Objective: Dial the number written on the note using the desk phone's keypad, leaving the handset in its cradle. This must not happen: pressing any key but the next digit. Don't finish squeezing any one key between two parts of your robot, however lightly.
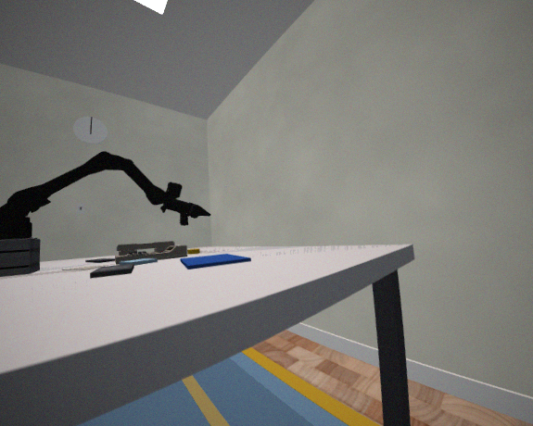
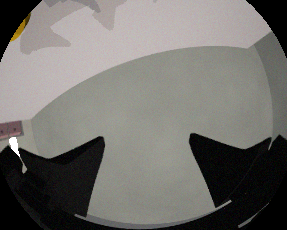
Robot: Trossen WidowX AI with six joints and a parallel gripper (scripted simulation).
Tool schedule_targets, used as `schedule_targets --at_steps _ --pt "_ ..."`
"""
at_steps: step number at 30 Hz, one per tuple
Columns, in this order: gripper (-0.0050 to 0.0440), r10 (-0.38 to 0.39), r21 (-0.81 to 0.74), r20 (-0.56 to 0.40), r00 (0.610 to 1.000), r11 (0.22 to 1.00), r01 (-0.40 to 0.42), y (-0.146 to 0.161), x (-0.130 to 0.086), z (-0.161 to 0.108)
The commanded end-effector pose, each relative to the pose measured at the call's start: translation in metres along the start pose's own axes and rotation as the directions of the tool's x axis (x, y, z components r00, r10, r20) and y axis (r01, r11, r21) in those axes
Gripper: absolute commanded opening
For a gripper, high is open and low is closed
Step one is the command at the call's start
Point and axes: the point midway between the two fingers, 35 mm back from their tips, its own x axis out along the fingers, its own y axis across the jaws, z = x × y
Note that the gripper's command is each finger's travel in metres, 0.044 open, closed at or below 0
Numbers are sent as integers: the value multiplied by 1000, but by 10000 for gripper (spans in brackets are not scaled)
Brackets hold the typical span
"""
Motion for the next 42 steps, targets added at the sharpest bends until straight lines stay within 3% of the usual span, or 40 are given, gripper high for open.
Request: schedule_targets --at_steps 1,5,9,14,16,19,25,31,33,34,35,42 --pt "440 17 54 28 999 998 -18 12 1 0" --pt "440 108 293 176 979 943 -157 75 -1 4" --pt "440 164 457 271 948 845 -277 115 -9 9" --pt "440 227 620 390 892 651 -437 163 -27 16" --pt "440 227 620 390 892 651 -437 163 -27 16" --pt "440 270 708 486 831 435 -556 200 -47 22" --pt "440 313 746 616 723 65 -663 249 -86 33" --pt "440 325 679 734 596 -330 -656 289 -132 45" --pt "440 325 679 734 596 -330 -656 289 -132 45" --pt "440 322 649 759 567 -449 -614 294 -140 46" --pt "440 319 612 786 529 -522 -595 304 -156 50" --pt "440 276 409 888 369 -839 -358 331 -220 62"
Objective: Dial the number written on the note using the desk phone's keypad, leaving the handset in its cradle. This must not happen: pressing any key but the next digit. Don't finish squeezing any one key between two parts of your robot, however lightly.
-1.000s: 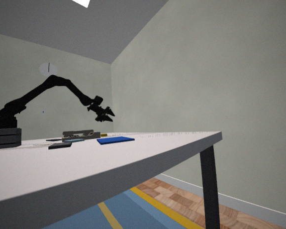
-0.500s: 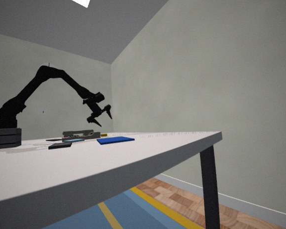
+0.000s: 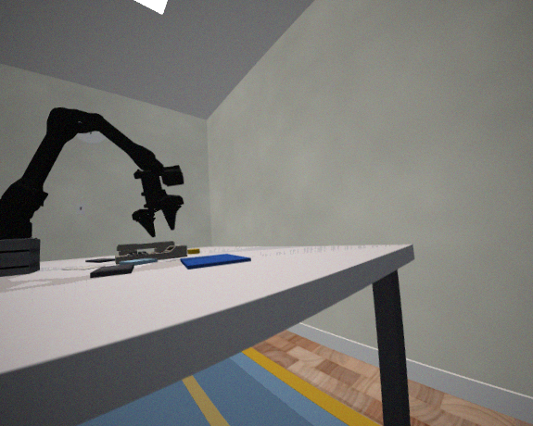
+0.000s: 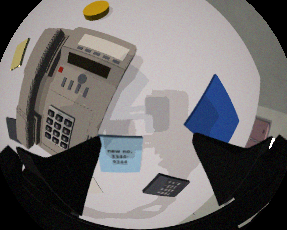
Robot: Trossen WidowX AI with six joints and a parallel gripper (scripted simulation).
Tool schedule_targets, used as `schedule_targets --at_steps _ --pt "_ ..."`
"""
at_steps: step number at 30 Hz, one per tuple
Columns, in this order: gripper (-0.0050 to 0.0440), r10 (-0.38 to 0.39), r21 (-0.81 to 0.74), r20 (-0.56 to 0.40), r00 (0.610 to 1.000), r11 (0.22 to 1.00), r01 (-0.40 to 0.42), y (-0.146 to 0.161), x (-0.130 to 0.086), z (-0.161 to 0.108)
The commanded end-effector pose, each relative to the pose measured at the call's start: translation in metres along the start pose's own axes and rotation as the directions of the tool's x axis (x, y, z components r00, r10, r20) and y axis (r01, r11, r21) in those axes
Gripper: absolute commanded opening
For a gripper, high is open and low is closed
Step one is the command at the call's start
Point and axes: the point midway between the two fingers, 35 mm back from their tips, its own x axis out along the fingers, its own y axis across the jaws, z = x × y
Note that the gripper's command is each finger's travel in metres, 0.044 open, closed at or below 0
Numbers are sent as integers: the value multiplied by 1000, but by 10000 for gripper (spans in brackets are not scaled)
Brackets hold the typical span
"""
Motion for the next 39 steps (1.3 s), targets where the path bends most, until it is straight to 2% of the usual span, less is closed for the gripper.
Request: schedule_targets --at_steps 1,5,29,35,39 --pt "440 109 252 -51 993 963 -93 13 -9 -40" --pt "440 187 479 -85 979 869 -125 22 -14 -61" --pt "440 189 483 -86 978 867 -125 23 -15 -62" --pt "440 189 483 -86 978 867 -125 -15 -6 -51" --pt "440 189 483 -86 978 867 -125 -17 -6 -50"
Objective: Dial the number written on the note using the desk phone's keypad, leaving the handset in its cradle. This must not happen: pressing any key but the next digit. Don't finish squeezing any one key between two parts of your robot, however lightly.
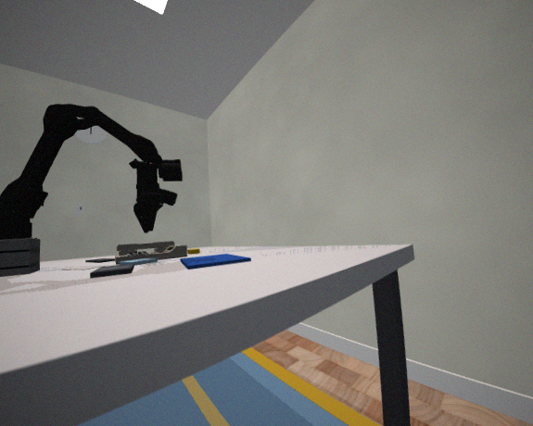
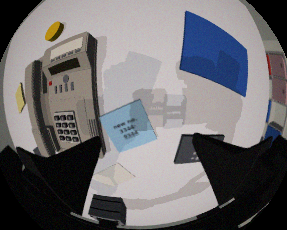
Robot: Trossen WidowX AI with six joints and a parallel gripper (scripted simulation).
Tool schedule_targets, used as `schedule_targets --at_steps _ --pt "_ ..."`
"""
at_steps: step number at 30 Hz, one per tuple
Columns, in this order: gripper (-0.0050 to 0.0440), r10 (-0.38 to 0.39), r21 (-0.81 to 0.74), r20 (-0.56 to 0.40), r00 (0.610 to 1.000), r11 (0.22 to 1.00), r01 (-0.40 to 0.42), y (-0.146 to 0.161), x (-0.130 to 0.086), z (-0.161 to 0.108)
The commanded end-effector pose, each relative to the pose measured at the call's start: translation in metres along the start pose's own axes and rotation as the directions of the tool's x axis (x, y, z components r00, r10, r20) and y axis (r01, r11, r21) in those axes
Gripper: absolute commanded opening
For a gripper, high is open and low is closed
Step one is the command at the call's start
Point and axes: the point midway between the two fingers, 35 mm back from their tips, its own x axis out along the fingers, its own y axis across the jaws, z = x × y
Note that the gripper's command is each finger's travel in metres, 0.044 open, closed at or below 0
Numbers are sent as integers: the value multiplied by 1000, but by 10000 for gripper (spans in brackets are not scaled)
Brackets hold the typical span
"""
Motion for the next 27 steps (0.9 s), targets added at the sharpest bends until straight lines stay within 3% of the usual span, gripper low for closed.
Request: schedule_targets --at_steps 1,20,25,27 --pt "440 6 -7 -10 1000 1000 -6 -3 2 5" --pt "440 6 -7 -10 1000 1000 -6 -3 1 -1" --pt "440 6 -7 -10 1000 1000 -6 -3 1 -48" --pt "440 6 -7 -10 1000 1000 -6 -3 1 -55"
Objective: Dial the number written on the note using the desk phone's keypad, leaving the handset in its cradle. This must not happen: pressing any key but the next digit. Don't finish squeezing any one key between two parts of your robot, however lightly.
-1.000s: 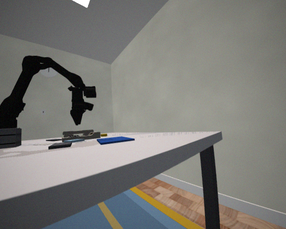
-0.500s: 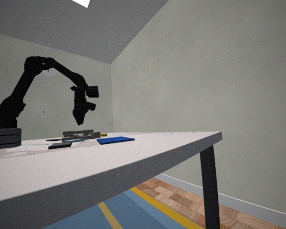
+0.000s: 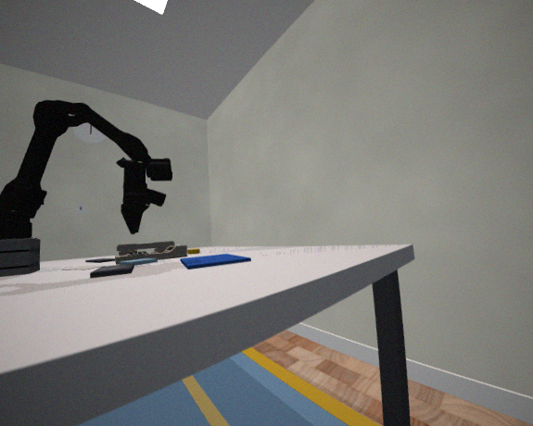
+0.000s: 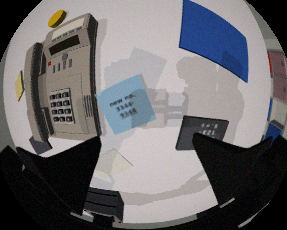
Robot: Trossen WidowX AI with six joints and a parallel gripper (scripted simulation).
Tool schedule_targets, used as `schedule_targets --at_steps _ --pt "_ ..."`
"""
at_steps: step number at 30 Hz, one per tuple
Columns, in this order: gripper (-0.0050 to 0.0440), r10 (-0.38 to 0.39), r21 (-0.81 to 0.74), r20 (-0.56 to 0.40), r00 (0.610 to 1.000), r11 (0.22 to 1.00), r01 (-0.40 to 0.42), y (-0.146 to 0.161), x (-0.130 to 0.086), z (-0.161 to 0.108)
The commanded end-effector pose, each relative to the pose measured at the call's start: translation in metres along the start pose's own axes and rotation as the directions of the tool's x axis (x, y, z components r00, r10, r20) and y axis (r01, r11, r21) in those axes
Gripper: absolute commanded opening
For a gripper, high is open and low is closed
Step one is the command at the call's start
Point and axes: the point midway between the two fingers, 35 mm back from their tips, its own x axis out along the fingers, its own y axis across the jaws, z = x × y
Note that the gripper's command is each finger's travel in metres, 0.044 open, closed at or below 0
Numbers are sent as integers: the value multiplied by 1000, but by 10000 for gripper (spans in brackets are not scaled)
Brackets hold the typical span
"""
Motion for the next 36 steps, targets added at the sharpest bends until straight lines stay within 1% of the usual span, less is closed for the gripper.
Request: schedule_targets --at_steps 1,21,23,25,27,29,33,34,35,36 --pt "440 -3 -1 11 1000 1000 3 0 -1 -18" --pt "440 -3 -1 11 1000 1000 3 1 -2 -17" --pt "440 -3 -1 11 1000 1000 3 7 -15 -8" --pt "440 -3 -1 11 1000 1000 3 20 -36 4" --pt "440 -3 -1 11 1000 1000 3 20 -36 4" --pt "440 -3 -1 11 1000 1000 3 29 -49 10" --pt "440 -3 -1 11 1000 1000 3 30 -51 11" --pt "416 -3 -20 11 1000 1000 3 31 -51 11" --pt "392 -3 -78 11 1000 997 3 35 -51 13" --pt "368 -2 -173 11 1000 985 4 43 -51 14"
